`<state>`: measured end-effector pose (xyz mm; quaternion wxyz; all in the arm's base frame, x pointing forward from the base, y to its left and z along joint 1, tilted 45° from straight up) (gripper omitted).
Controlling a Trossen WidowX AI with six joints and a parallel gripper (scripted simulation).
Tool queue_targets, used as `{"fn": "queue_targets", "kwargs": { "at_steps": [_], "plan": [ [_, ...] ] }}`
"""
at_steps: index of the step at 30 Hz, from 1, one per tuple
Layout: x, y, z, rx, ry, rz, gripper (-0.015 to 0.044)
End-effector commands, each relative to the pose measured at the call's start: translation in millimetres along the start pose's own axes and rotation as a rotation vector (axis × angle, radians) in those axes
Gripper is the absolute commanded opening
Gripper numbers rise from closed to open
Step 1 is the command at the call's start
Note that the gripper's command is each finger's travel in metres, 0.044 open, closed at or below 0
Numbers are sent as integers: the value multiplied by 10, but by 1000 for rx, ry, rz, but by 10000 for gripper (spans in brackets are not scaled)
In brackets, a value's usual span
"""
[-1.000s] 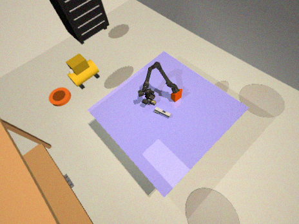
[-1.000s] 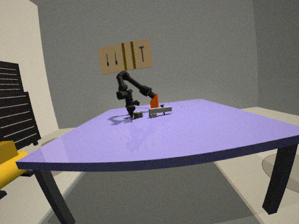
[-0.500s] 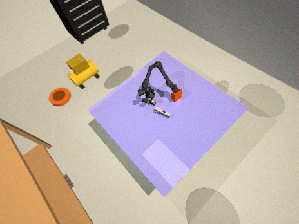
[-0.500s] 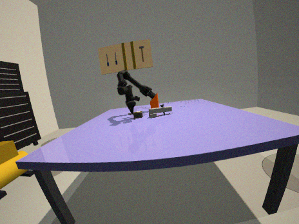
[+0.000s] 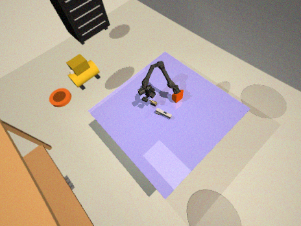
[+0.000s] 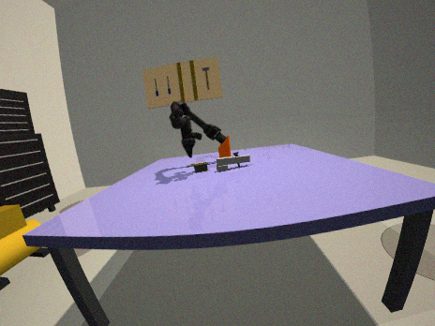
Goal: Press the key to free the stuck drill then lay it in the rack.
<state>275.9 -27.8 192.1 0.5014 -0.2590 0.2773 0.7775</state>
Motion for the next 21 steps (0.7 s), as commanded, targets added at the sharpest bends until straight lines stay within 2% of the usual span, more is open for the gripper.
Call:
{"fn": "queue_targets", "kwargs": {
  "at_steps": [1,11,16,21],
  "plan": [
    [90,-246,191,-126,28,-92,440],
    [575,-910,1060,-580,-23,-421,440],
    [921,-1102,1570,-793,-138,-570,440],
    [1317,-1058,2087,-970,-296,-616,440]
  ]
}}
Point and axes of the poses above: the point midway between the two fingers, 35 mm back from their tips, its own z axis back along the fingers, its own y axis across the jaws, x = y × z, the point moved 10 cm from there along z, back along the fingers, and after that the axes turned 3 degrees about -z, right-handed, at the moved point
